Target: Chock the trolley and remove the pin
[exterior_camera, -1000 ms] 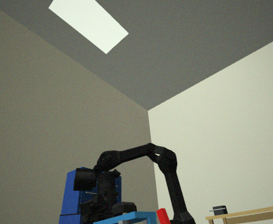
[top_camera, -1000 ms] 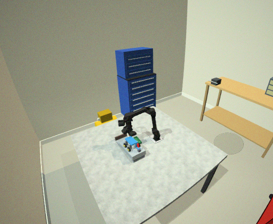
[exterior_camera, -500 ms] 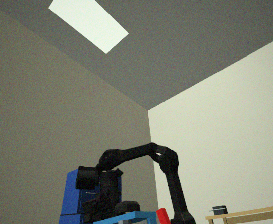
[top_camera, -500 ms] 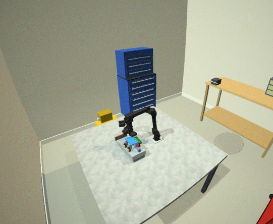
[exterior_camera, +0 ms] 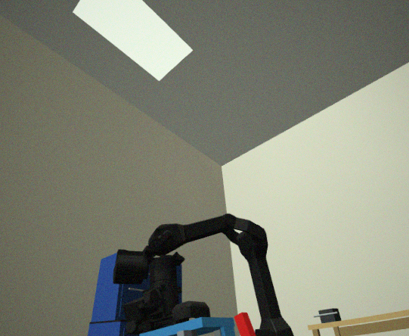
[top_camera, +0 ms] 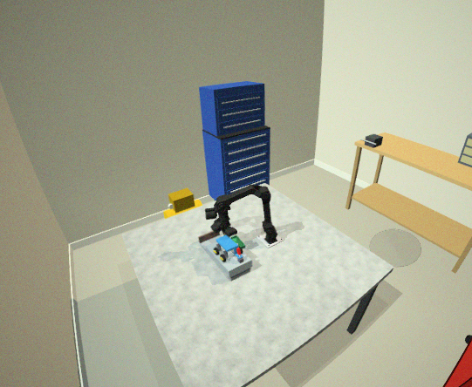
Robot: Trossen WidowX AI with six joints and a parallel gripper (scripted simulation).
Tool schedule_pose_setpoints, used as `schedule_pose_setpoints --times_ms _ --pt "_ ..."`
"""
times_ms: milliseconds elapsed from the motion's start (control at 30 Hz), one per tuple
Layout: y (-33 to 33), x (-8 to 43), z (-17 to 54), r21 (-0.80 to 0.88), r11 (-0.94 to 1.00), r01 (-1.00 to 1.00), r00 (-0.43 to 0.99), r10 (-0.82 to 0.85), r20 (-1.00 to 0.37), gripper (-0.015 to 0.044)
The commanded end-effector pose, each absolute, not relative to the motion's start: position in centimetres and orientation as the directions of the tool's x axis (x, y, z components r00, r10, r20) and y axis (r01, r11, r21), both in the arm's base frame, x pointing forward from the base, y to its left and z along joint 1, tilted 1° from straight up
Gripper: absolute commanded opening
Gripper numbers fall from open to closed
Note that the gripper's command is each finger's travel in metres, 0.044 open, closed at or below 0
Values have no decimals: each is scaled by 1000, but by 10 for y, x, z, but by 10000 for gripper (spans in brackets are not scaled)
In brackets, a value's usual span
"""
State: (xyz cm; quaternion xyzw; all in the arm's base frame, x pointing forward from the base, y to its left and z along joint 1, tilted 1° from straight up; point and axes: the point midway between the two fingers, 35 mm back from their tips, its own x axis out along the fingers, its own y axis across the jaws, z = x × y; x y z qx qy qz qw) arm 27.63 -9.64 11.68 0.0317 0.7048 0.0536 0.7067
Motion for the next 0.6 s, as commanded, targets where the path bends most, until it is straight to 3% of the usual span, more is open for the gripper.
schedule_pose_setpoints --times_ms 0,567 --pt "-96 276 117 121 992 -32 0 121 -993 184" --pt "-102 275 162 125 992 -31 5 125 -992 190"
